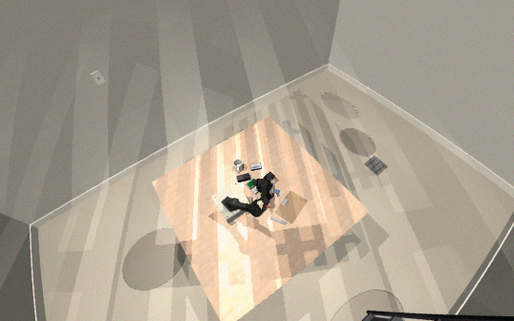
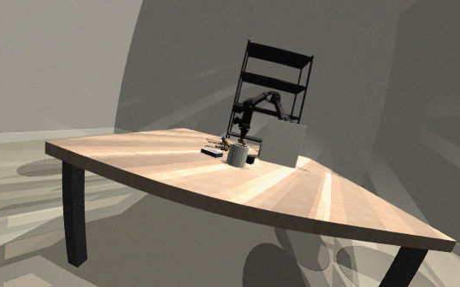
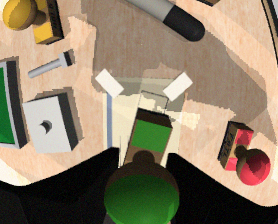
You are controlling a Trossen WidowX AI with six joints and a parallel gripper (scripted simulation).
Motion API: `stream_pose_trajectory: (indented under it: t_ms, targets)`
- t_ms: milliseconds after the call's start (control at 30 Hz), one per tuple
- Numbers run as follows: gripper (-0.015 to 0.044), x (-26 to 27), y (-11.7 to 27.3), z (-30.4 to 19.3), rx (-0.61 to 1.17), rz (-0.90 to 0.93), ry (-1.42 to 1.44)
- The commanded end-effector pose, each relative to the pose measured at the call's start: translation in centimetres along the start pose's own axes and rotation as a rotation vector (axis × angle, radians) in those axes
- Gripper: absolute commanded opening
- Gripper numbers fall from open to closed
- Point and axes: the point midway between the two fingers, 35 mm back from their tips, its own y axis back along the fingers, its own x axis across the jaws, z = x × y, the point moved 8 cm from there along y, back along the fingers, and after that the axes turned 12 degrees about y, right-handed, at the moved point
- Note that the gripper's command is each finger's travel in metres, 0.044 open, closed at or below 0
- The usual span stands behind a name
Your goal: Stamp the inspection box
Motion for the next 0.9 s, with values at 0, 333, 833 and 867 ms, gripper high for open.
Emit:
stream_pose_trajectory:
  t_ms: [0,333,833,867]
  targets:
    - [0.0000,0.0,-0.4,0.0,0.004,-0.004,0.004]
    - [0.0000,0.0,-1.1,0.0,0.003,-0.004,0.004]
    - [0.0000,0.0,-2.1,0.0,0.003,-0.005,0.004]
    - [0.0000,0.0,-2.1,0.0,0.003,-0.005,0.004]
